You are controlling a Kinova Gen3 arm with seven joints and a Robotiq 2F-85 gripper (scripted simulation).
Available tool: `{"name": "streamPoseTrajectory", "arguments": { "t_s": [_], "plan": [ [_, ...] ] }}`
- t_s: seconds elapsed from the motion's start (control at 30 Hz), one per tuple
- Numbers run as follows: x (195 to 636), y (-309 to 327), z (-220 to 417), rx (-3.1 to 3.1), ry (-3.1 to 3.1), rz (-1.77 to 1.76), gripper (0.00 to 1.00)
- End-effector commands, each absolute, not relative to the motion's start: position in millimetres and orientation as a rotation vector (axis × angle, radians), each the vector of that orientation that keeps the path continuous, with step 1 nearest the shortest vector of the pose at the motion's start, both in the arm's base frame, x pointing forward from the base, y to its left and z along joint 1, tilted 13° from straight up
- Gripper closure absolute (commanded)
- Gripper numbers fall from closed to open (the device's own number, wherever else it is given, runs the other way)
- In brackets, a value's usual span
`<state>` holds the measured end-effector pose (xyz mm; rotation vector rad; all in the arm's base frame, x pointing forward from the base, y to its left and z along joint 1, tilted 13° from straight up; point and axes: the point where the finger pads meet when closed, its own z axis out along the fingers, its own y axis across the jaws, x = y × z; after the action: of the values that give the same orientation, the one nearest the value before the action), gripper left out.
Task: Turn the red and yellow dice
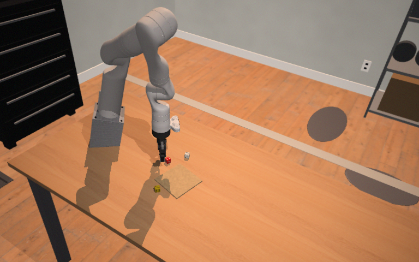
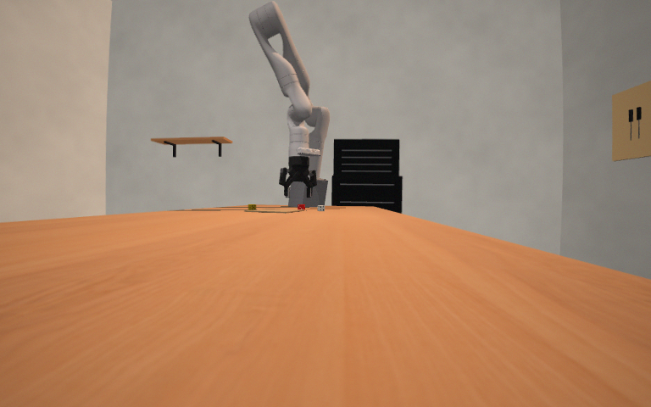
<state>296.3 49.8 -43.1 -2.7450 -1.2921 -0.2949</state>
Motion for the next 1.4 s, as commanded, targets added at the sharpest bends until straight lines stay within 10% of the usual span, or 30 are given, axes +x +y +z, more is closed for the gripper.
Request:
{"name": "streamPoseTrajectory", "arguments": {
  "t_s": [0.0, 1.37],
  "plan": [
    [305.0, 66.1, -38.0, -2.724, -1.348, -0.318, 0.00],
    [317.6, 92.7, -31.5, -2.724, -1.348, -0.318, 0.00]
  ]
}}
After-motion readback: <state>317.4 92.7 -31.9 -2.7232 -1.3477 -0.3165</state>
